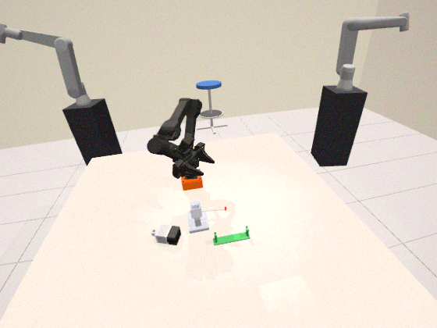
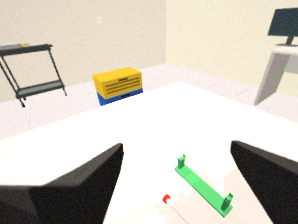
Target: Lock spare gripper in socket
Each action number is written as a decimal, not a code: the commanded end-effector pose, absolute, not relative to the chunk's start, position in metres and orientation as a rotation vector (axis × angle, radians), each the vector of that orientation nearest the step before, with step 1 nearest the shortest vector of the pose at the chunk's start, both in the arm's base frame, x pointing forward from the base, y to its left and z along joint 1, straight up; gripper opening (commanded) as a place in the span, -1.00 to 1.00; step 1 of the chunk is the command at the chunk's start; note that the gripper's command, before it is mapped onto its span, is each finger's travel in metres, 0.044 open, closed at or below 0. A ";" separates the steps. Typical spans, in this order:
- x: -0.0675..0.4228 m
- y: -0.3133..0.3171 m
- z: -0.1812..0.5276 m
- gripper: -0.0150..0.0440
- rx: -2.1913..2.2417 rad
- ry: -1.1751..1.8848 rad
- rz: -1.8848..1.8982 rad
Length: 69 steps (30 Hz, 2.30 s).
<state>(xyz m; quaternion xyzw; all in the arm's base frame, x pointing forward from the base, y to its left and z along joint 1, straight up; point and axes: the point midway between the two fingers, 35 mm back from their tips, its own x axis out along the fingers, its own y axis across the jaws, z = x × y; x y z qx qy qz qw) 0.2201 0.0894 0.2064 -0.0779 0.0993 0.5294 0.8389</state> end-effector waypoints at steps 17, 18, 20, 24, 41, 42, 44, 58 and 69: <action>0.255 0.147 0.158 0.53 -1.236 1.020 1.359; 0.256 0.149 0.158 0.53 -1.321 1.045 1.370; 0.256 0.152 0.158 0.53 -1.391 1.063 1.378; 0.256 0.152 0.158 0.53 -1.391 1.063 1.378; 0.262 0.151 0.087 0.53 -1.391 1.063 1.378; 0.262 0.152 0.085 0.53 -1.391 1.063 1.378; 0.262 0.152 0.083 0.53 -1.391 1.063 1.378; 0.264 0.152 0.059 0.53 -1.391 1.063 1.378; 0.265 0.152 0.042 0.53 -1.391 1.063 1.378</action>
